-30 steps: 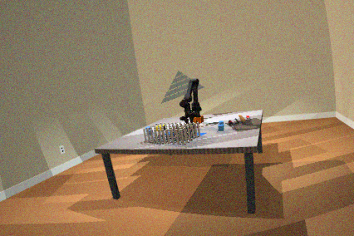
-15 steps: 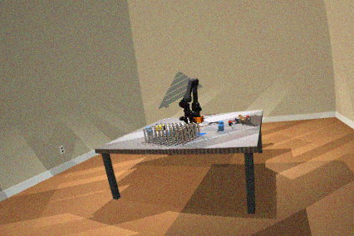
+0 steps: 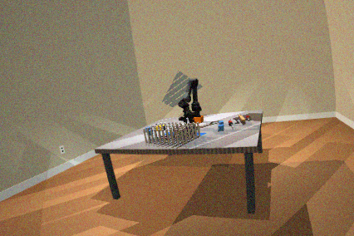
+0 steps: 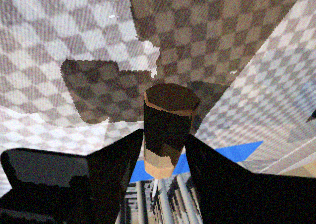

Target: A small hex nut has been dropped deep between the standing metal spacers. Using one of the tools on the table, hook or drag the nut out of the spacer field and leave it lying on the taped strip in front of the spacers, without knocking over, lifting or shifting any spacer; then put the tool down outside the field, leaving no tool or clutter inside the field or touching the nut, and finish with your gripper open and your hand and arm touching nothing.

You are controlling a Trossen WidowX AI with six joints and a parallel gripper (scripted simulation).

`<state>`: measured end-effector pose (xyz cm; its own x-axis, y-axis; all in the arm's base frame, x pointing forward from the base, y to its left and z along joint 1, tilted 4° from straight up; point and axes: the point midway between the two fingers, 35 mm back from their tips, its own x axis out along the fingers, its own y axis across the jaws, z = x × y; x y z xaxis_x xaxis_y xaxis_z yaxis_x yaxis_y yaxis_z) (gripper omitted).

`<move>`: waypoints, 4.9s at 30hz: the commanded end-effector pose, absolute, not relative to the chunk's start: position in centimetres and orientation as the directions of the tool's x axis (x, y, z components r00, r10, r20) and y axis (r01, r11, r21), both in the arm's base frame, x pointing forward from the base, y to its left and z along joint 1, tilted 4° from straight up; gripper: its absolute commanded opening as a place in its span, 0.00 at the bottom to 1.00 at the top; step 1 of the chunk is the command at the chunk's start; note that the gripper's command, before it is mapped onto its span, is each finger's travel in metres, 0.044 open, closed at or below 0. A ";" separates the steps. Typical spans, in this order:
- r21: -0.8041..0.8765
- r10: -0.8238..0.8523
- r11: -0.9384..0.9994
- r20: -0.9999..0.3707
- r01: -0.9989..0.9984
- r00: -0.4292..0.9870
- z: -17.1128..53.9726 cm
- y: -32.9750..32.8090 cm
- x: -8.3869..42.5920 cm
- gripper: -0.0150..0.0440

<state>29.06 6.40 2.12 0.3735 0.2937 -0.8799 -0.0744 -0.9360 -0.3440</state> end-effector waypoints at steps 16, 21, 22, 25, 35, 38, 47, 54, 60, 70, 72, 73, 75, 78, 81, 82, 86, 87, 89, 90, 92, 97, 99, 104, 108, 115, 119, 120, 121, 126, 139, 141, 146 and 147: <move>-0.349 0.300 -0.935 -0.872 -0.062 0.387 2.6 6.4 30.8 0.25; -0.349 0.300 -0.935 -0.872 -0.062 0.387 2.6 6.4 31.1 0.25; -0.349 0.300 -0.935 -0.872 -0.062 0.387 2.6 6.4 31.2 0.25; -0.349 0.299 -0.935 -0.872 -0.062 0.388 2.6 6.3 31.4 0.25; -0.349 0.299 -0.935 -0.872 -0.062 0.388 2.6 6.3 32.1 0.25; -0.349 0.299 -0.935 -0.872 -0.062 0.388 2.6 6.3 32.2 0.25; -0.349 0.299 -0.935 -0.871 -0.062 0.389 2.6 6.2 32.8 0.25; -0.349 0.299 -0.935 -0.871 -0.062 0.389 2.7 6.2 33.3 0.25; -0.349 0.299 -0.935 -0.871 -0.061 0.390 2.7 6.2 33.6 0.25; -0.349 0.299 -0.935 -0.871 -0.061 0.390 2.7 6.1 34.2 0.25; -0.349 0.299 -0.935 -0.871 -0.061 0.390 2.7 6.1 34.4 0.25; -0.349 0.299 -0.935 -0.871 -0.061 0.391 2.7 6.1 34.4 0.25; -0.348 0.299 -0.935 -0.871 -0.061 0.391 2.7 6.1 34.5 0.25; -0.348 0.299 -0.935 -0.871 -0.061 0.391 2.7 6.1 34.7 0.25; -0.348 0.299 -0.935 -0.871 -0.061 0.391 2.7 6.0 34.9 0.25; -0.348 0.299 -0.935 -0.871 -0.061 0.391 2.7 6.0 35.0 0.25; -0.348 0.299 -0.935 -0.870 -0.061 0.391 2.7 6.0 35.2 0.25; -0.348 0.299 -0.935 -0.870 -0.061 0.391 2.7 6.0 35.3 0.25; -0.348 0.299 -0.935 -0.870 -0.061 0.391 2.8 6.0 35.4 0.25; -0.348 0.299 -0.935 -0.870 -0.061 0.392 2.8 6.0 35.4 0.25; -0.348 0.299 -0.935 -0.870 -0.061 0.392 2.8 6.0 35.6 0.25; -0.348 0.299 -0.935 -0.870 -0.061 0.392 2.8 6.0 35.9 0.25; -0.348 0.299 -0.935 -0.870 -0.061 0.392 2.8 6.0 36.0 0.25; -0.348 0.298 -0.935 -0.870 -0.061 0.392 2.8 5.9 36.3 0.25; -0.348 0.298 -0.935 -0.870 -0.061 0.393 2.8 5.9 36.5 0.25; -0.348 0.298 -0.935 -0.870 -0.060 0.393 2.8 5.9 36.9 0.25; -0.348 0.298 -0.936 -0.870 -0.060 0.393 2.8 5.8 37.2 0.25; -0.348 0.298 -0.936 -0.870 -0.060 0.393 2.8 5.8 37.2 0.25; -0.348 0.298 -0.936 -0.870 -0.060 0.393 2.8 5.8 37.3 0.25; -0.348 0.298 -0.936 -0.870 -0.060 0.394 2.8 5.8 37.6 0.25; -0.348 0.298 -0.936 -0.869 -0.060 0.394 2.9 5.7 38.3 0.25; -0.348 0.298 -0.936 -0.869 -0.060 0.395 2.9 5.7 38.4 0.25; -0.348 0.298 -0.936 -0.869 -0.060 0.395 2.9 5.7 38.7 0.25; -0.348 0.298 -0.936 -0.869 -0.060 0.395 2.9 5.7 38.8 0.25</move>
<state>38.15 5.63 2.48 0.3844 0.2922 -0.8757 -0.0708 -0.9364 -0.3436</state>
